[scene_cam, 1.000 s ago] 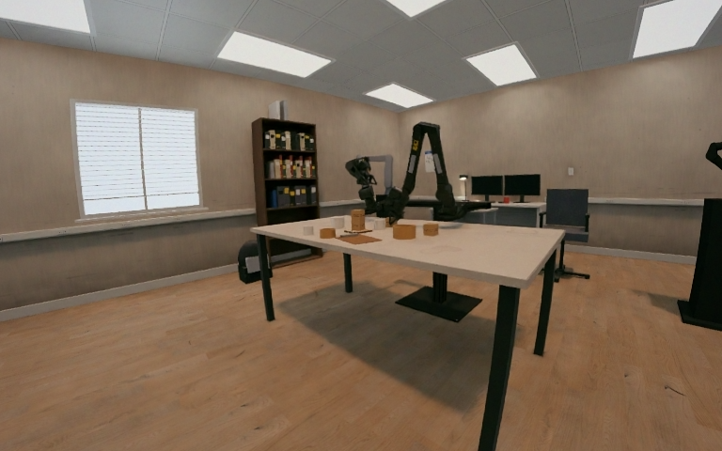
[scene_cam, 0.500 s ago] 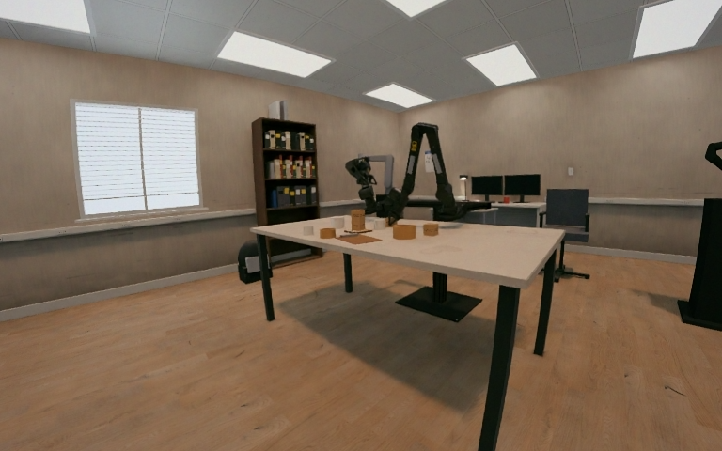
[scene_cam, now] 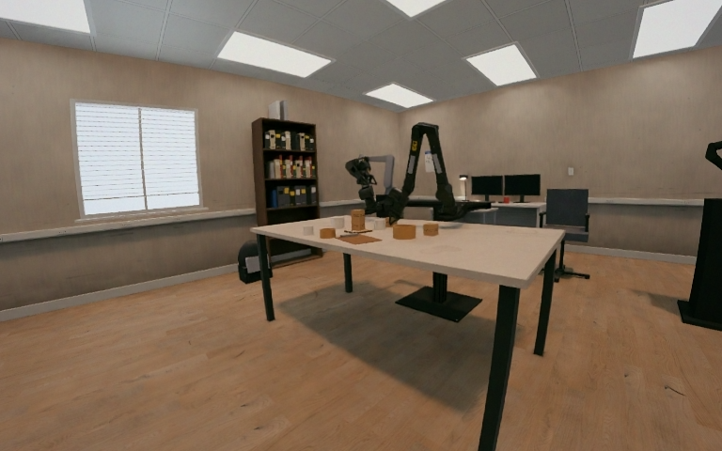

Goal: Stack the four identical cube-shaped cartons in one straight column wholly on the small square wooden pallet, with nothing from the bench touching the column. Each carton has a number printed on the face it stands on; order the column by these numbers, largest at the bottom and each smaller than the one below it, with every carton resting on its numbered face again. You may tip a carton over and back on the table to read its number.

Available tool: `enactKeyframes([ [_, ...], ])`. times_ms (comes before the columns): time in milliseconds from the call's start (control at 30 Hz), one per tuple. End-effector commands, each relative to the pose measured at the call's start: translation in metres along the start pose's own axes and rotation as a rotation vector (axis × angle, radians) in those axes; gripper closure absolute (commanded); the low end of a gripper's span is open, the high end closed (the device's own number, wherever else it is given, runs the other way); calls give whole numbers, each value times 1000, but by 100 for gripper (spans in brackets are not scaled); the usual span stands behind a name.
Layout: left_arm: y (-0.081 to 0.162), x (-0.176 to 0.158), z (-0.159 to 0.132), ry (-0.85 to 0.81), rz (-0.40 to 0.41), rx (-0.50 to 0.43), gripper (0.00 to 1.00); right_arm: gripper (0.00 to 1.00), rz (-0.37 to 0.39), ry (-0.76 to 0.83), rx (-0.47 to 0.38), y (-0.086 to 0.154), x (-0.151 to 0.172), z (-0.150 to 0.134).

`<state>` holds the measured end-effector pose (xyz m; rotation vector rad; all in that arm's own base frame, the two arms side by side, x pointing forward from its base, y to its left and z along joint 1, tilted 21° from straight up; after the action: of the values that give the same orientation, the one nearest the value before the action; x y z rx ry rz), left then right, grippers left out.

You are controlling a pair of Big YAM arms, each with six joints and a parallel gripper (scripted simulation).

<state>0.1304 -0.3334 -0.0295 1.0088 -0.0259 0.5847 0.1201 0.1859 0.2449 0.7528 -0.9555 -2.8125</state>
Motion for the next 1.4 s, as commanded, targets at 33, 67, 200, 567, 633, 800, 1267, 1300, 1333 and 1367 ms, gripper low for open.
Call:
enactKeyframes([
  [33, 1, -3, 8, 7, -7, -29, 80, 0, -20, 35, -12, 9, -9, 12],
  [67, 5, -4, 10, 7, -9, -31, 69, 0, -20, 35, -12, 9, -9, 12],
  [200, 21, -7, 24, 11, -9, -35, 46, 0, -20, 35, -12, 9, -9, 12],
  [567, 124, -14, 77, 13, -12, -35, 46, 0, -20, 35, -12, 9, -9, 12],
  [633, 129, -15, 79, 12, -11, -32, 46, 0, -20, 35, -12, 9, -9, 12],
  [800, 170, -17, 100, 14, -13, -35, 46, 0, -20, 35, -12, 9, -9, 12],
  [1267, 169, 40, 124, -79, 14, -47, 46, 0, -135, -22, 8, -12, -15, 5],
  [1300, 168, 56, 128, -83, 17, -47, 46, 0, -187, -25, 5, -17, -19, 7],
  [1333, 168, 72, 131, -79, 18, -47, 46, 0, -222, -20, -21, -22, -20, 11],
  [1367, 167, 82, 133, -61, 16, -48, 46, 0, -246, -4, -36, -25, -21, 14],
])
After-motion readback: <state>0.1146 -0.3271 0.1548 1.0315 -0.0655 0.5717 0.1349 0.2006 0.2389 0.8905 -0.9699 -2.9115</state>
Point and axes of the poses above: on each arm, the point where the finger pads meet when closed, its own y axis back along the fingers, its own x axis across the jaws, z = x × y, the point moved 3 cm from there along y, back along the fingers, and after that the axes turned 9 degrees about y, right-handed, at the moved point
